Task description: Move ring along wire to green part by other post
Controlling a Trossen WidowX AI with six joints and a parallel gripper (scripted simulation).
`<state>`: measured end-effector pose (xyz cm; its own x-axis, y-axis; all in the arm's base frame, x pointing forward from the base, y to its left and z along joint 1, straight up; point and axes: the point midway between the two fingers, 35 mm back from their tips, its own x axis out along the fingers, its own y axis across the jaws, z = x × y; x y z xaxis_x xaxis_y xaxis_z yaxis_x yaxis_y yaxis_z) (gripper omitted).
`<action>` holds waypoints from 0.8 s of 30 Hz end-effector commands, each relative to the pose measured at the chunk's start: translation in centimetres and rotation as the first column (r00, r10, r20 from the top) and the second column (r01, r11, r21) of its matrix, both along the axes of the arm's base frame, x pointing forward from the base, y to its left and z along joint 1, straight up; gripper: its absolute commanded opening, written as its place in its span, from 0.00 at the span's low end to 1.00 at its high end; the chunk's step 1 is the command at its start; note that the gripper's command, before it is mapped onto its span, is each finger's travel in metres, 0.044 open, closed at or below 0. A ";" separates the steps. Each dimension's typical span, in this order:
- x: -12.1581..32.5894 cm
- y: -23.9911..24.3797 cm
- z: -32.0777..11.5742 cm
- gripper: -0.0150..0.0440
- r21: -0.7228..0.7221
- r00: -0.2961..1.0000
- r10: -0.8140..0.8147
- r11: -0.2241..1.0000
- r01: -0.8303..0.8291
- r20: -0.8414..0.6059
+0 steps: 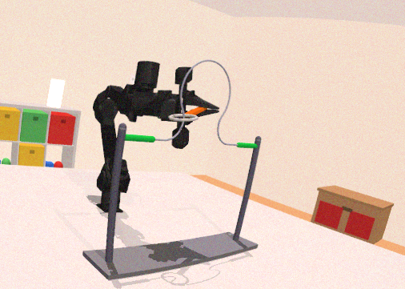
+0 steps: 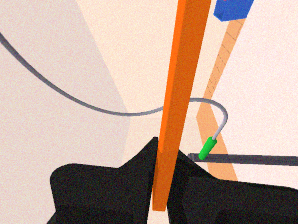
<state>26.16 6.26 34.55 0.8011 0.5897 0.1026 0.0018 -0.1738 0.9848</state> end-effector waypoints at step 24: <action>0.0 -1.7 4.7 0.00 0.189 0.999 0.018 0.982 -0.012 -0.028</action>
<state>26.14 4.58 39.14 0.7984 0.5688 0.1976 0.0346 -0.3710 0.9280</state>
